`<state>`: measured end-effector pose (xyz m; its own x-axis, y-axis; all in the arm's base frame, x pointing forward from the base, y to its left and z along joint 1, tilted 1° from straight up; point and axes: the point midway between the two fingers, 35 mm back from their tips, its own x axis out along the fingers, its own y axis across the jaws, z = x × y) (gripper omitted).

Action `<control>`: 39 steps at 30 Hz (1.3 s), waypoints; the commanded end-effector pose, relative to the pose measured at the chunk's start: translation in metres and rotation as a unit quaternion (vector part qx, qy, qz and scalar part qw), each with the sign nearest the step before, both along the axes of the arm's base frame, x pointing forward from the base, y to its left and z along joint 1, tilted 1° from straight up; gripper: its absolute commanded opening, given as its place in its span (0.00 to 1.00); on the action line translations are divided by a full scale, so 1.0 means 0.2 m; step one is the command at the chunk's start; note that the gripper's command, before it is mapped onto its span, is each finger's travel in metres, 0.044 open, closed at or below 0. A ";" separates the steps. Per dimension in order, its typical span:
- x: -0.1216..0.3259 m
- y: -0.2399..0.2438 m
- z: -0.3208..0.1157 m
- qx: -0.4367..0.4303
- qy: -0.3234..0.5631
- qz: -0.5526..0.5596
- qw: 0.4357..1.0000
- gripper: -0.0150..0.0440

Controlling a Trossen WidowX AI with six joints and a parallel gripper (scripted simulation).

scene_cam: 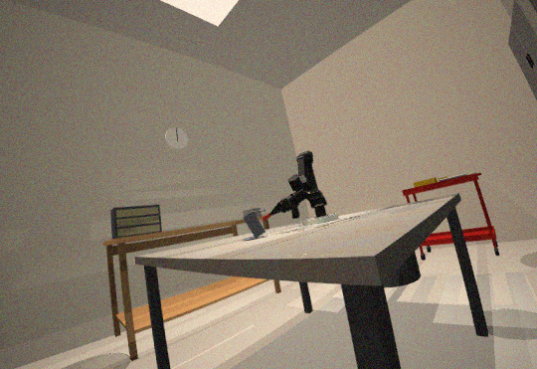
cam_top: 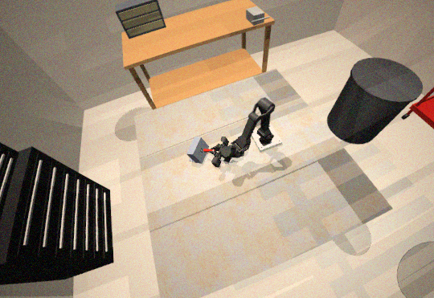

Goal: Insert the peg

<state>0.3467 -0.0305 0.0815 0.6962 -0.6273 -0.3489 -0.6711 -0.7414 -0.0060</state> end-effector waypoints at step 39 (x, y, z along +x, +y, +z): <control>0.06 -0.04 -0.03 -0.001 0.000 0.000 1.000 0.25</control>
<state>0.3568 -0.0397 0.0758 0.6928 -0.6325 -0.3463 -0.6757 -0.7372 -0.0053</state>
